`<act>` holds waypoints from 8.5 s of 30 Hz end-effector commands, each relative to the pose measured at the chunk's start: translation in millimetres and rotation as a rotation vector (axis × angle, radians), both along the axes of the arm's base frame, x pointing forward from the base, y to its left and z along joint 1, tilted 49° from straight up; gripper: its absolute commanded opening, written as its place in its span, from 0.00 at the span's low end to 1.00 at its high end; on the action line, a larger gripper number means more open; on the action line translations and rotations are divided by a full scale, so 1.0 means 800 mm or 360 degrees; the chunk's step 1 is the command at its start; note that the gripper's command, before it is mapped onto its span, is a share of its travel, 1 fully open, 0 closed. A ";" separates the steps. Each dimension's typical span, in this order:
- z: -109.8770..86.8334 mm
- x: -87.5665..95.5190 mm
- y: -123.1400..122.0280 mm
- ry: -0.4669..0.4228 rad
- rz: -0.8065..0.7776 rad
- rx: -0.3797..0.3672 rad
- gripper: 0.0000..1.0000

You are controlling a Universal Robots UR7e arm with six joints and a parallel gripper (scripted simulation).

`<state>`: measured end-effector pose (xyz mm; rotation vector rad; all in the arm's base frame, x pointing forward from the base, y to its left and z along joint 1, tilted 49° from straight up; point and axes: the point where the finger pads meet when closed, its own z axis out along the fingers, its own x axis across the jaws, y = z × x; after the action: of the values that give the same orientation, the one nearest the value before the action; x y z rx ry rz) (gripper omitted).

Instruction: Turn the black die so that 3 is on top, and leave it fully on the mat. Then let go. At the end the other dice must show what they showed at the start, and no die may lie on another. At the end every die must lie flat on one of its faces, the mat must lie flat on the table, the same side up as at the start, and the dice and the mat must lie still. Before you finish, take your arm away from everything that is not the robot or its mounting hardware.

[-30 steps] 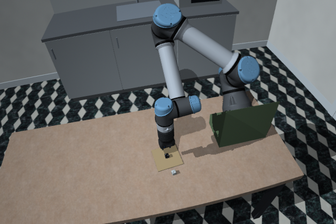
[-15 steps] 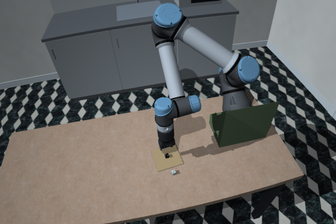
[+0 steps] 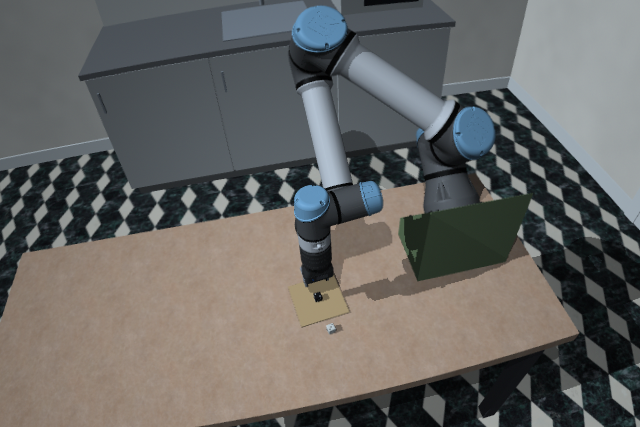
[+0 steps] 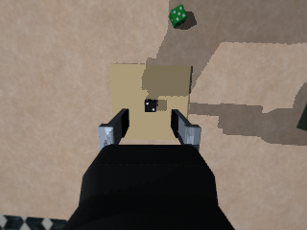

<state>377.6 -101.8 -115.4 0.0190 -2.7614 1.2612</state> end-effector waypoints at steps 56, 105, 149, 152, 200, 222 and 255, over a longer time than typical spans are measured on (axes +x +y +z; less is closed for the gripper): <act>-0.002 0.028 -0.008 0.1262 0.1093 0.0153 1.00; -0.015 0.018 -0.006 0.2957 0.2552 0.0353 1.00; -0.010 -0.002 -0.013 0.3771 0.3249 0.0449 1.00; -0.010 -0.003 -0.013 0.3778 0.3254 0.0450 1.00; -0.010 -0.003 -0.013 0.3781 0.3257 0.0451 0.70; -0.025 -0.004 -0.030 0.3779 0.3258 0.0452 0.70; -0.052 -0.007 -0.060 0.3779 0.3258 0.0452 0.70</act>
<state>371.4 -149.4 -156.4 2.2824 0.0229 -0.1365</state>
